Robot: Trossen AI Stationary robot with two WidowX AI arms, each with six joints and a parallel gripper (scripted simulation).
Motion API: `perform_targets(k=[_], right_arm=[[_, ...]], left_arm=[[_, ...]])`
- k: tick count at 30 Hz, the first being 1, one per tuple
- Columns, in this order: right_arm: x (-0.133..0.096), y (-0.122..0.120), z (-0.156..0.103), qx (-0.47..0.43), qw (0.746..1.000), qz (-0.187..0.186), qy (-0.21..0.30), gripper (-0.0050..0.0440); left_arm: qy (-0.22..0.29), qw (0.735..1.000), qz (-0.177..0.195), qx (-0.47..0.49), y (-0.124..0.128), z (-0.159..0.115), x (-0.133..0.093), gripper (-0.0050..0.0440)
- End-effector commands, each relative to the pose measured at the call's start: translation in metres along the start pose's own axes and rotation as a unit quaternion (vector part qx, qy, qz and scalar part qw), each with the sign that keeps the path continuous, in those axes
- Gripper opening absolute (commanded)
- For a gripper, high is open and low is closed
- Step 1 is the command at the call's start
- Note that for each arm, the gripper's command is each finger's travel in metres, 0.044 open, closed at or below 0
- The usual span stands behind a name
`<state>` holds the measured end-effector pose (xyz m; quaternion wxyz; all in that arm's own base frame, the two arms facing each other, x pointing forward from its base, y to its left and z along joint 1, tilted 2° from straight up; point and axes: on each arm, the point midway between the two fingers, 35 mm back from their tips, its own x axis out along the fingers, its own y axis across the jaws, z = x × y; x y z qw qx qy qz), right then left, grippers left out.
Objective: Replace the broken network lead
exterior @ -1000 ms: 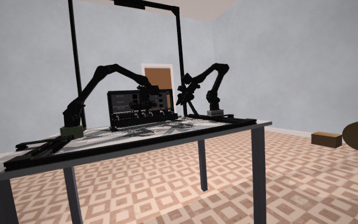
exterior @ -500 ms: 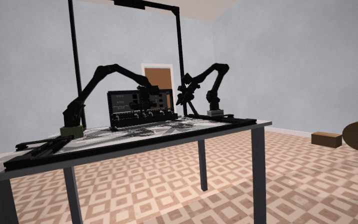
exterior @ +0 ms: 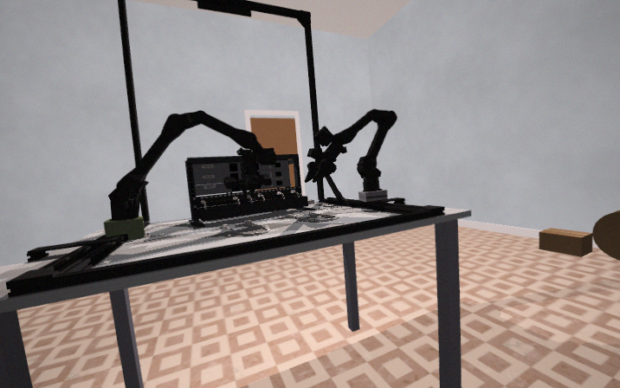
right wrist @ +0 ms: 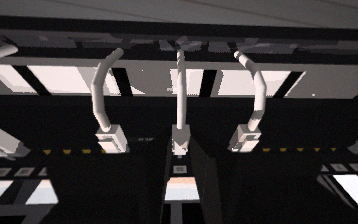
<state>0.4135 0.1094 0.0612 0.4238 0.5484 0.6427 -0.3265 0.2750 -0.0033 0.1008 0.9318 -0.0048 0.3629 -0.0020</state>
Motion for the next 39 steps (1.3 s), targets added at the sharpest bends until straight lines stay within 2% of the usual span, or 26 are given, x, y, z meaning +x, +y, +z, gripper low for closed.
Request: perform_targets(k=[1, 8, 9, 39], right_arm=[[0.0000, 0.0000, 0.0000, 0.000, 1.000, 0.000, 0.000, 0.0000], [0.0000, 0.0000, 0.0000, 0.000, 1.000, 0.000, 0.000, 0.0000], [0.0000, 0.0000, 0.0000, 0.000, 1.000, 0.000, 0.000, 0.0055], [0.0000, 0.0000, 0.0000, 0.000, 1.000, 0.000, 0.000, 0.0055]], left_arm=[[0.000, 1.000, 0.000, 0.000, 0.0000, 0.0000, 0.0000, 0.0440], [0.000, 1.000, 0.000, 0.000, 0.0000, 0.0000, 0.0000, 0.0440], [0.000, 1.000, 0.000, 0.000, 0.0000, 0.0000, 0.0000, 0.0440], [0.000, 1.000, 0.000, 0.000, 0.0000, 0.0000, 0.0000, 0.0440]])
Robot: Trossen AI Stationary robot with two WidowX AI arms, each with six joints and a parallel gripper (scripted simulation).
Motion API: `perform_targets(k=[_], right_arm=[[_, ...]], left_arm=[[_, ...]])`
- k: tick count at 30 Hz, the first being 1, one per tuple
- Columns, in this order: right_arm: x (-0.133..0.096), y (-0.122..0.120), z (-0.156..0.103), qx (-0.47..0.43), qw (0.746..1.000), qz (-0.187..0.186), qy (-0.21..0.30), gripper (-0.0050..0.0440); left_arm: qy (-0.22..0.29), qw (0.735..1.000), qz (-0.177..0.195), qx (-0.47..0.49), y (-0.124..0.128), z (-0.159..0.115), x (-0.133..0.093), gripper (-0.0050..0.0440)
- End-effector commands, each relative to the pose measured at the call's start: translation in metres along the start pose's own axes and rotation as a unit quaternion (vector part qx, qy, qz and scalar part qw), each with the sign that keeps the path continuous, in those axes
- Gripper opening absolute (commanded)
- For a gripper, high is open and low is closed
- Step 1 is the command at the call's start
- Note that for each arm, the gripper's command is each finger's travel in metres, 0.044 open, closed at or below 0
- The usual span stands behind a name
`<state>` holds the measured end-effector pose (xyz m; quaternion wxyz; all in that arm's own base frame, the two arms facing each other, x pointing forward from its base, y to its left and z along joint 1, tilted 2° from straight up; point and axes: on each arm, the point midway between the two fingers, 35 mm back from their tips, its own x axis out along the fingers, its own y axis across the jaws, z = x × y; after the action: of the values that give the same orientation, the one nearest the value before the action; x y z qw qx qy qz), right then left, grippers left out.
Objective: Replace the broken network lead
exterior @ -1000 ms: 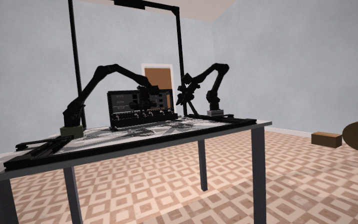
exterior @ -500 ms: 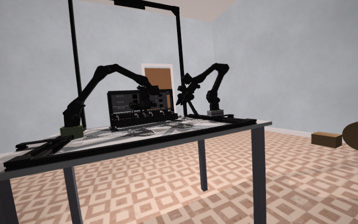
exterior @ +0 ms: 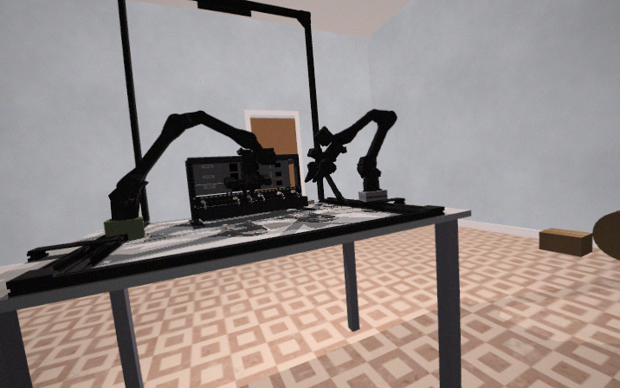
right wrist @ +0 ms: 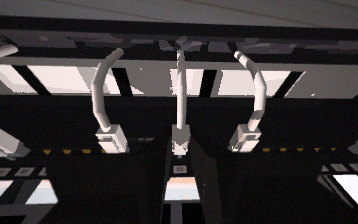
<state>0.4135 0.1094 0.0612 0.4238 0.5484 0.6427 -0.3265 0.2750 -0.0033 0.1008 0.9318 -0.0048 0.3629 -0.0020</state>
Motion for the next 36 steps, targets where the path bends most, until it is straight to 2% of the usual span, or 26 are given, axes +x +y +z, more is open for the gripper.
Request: perform_targets(k=[1, 3, 4, 20, 21, 36], right_arm=[[0.000, 0.000, 0.000, 0.000, 1.000, 0.000, 0.000, 0.0055], [0.000, 0.000, 0.000, 0.000, 1.000, 0.000, 0.000, 0.0055], [-0.017, 0.000, 0.036, 0.000, 1.000, 0.000, 0.000, 0.0055], [-0.017, 0.000, 0.036, 0.000, 1.000, 0.000, 0.000, 0.0055], [-0.023, 0.001, 0.048, -0.024, 1.000, -0.006, 0.012, 0.0055], [-0.023, 0.001, 0.048, -0.024, 1.000, -0.006, 0.012, 0.0055]], left_arm=[[0.000, 1.000, 0.000, 0.000, 0.000, 0.000, 0.000, 0.0440], [0.000, 1.000, 0.000, 0.000, 0.000, 0.000, 0.000, 0.0440], [0.000, 1.000, 0.000, 0.000, 0.000, 0.000, 0.000, 0.0440], [0.000, 1.000, 0.000, 0.000, 0.000, 0.000, 0.000, 0.0440], [0.000, 1.000, 0.000, 0.000, 0.000, 0.000, 0.000, 0.0440], [0.000, 1.000, 0.000, 0.000, 0.000, 0.000, 0.000, 0.0440]])
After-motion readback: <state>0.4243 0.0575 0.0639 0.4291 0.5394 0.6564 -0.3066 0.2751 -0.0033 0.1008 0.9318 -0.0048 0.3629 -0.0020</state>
